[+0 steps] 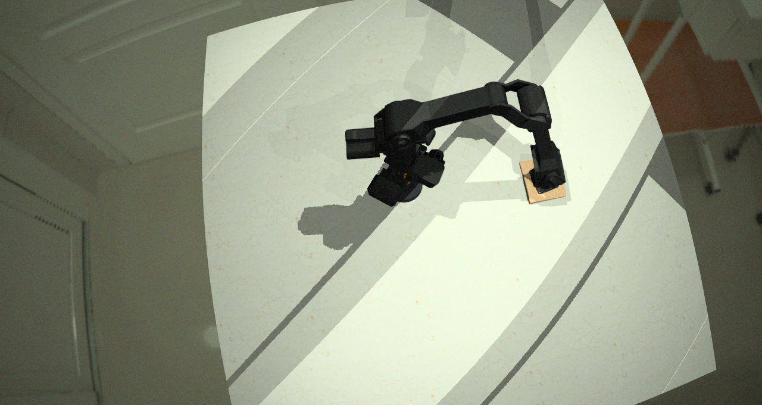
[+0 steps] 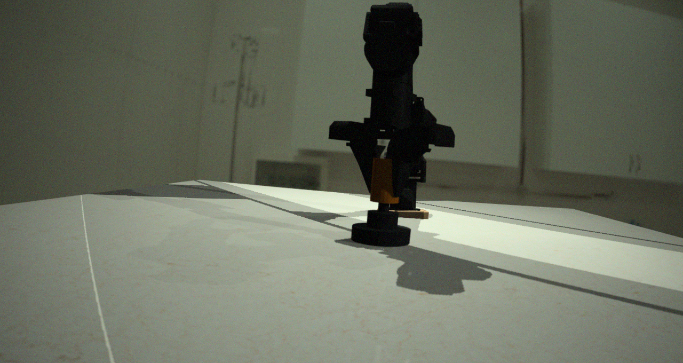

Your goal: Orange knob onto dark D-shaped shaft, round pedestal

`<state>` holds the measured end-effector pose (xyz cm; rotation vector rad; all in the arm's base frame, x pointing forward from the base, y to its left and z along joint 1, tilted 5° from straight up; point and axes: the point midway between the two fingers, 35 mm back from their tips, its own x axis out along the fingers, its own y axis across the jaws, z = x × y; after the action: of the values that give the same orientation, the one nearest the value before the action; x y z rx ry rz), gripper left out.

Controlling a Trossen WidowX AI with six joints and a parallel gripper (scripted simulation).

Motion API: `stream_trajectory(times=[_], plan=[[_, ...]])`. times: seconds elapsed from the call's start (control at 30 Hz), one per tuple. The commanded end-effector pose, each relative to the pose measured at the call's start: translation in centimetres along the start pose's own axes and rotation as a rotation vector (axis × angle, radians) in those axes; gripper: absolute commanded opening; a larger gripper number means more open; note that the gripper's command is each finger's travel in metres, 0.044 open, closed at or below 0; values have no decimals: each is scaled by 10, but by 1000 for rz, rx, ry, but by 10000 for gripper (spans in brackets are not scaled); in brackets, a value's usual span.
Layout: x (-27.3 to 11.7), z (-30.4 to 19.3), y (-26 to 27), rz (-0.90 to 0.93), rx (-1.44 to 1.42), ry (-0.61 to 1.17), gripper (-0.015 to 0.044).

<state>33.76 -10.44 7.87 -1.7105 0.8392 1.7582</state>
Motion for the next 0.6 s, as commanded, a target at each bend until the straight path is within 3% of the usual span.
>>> stream_trajectory(times=[0.0,0.57], plan=[[3,0,0,0,0,2,0],[15,0,0,0,0,2,0]])
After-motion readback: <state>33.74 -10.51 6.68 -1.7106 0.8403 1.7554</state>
